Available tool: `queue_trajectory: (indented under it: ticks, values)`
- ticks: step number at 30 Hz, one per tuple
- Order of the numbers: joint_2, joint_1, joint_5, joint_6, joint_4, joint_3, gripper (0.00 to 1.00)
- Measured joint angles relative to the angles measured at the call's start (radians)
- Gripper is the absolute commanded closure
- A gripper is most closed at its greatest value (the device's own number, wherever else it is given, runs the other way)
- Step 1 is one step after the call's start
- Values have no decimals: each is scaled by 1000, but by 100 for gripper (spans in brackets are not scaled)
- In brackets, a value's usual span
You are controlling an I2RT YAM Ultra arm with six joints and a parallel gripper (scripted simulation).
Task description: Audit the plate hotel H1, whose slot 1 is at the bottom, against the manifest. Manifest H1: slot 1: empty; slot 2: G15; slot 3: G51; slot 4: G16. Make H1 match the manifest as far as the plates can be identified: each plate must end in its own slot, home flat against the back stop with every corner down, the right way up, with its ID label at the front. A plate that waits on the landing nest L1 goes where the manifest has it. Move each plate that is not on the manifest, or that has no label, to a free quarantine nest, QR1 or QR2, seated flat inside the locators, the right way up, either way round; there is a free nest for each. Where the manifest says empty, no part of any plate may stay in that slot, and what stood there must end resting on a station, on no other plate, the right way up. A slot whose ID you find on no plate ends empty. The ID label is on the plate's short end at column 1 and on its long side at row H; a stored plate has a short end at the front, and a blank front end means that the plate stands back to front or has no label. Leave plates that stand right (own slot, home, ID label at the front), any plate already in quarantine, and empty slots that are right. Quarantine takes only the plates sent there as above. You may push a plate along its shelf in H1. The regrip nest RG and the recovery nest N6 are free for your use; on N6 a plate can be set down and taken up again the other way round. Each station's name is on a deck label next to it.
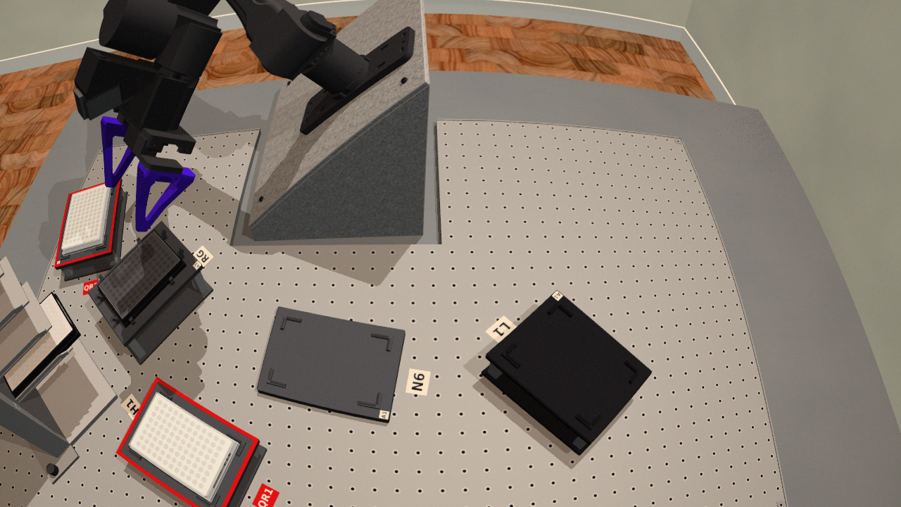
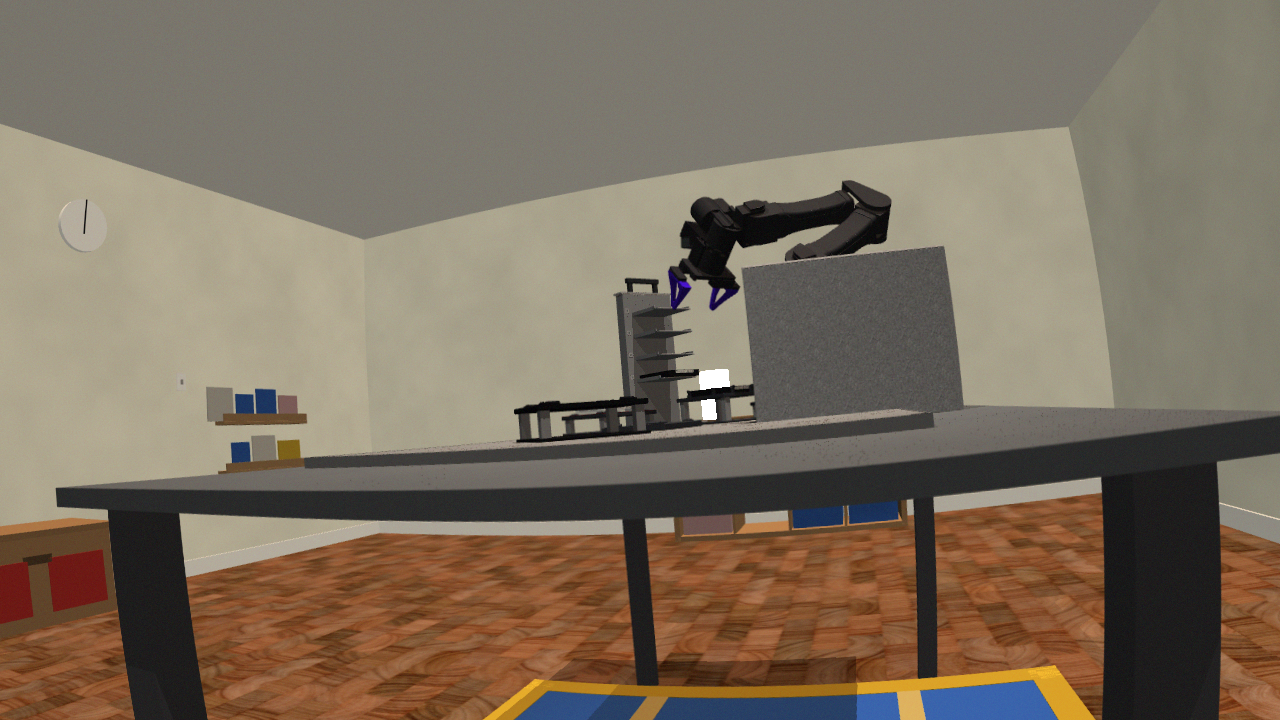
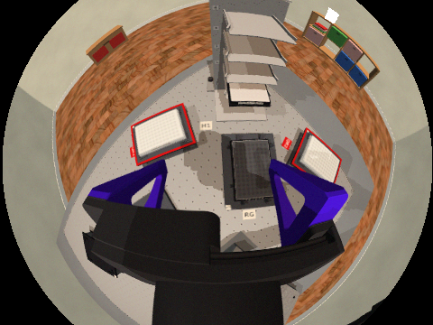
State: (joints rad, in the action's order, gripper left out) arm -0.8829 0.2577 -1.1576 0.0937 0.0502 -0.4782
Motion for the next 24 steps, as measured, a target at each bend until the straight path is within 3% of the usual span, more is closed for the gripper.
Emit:
queue_trajectory:
  ticks: [11,24]
  values:
    - [127,-101,89,100,58,-8,0]
    - [253,-271,241,206,121,-39,0]
